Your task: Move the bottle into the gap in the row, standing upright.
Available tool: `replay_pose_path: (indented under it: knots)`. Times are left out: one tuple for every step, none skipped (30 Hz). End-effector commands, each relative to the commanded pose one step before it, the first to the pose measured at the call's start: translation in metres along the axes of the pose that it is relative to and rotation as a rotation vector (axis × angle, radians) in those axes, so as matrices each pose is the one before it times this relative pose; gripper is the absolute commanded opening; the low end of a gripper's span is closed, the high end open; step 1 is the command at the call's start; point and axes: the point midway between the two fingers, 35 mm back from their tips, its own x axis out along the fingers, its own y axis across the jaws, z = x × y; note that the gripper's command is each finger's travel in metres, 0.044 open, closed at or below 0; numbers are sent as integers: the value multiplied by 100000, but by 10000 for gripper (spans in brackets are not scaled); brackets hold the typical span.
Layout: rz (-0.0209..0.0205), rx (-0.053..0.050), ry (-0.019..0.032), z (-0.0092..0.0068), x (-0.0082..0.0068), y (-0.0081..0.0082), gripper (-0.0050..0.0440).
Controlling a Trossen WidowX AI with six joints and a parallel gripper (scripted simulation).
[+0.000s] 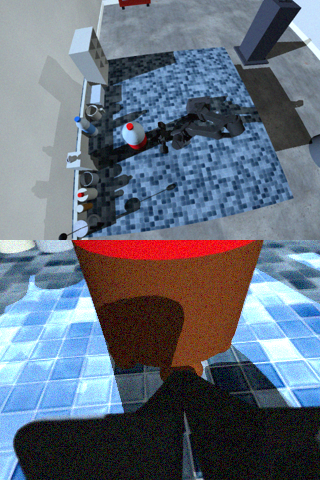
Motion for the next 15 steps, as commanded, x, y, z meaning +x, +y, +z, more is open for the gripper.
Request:
replay_pose_path:
  knots:
    - [789,-383,-638,349,206,240,-50]
    - [0,0,0,0,0,0,-50]
    - [0,0,0,0,0,0,-50]
    - [105,-45,-168,18,-13,145,-50]
    - [52,-42,108,-32,31,106,-50]
    - [-160,-47,146,-26,53,-68,-50]
    - [82,26,-81,54,28,-19,-50]
    - [109,57,-2,36,27,-24,-50]
    - [-40,67,-91,75,80,-27,-50]
    - [17,13,-47,65,111,5,-50]
    - [3,-3,-6,80,169,6,-50]
    - [4,-3,-6,83,174,10,-50]
    - [5,-3,-8,94,198,19,-50]
    - [6,-3,-7,83,176,29,-50]
    - [2,-1,-3,30,63,17,-50]
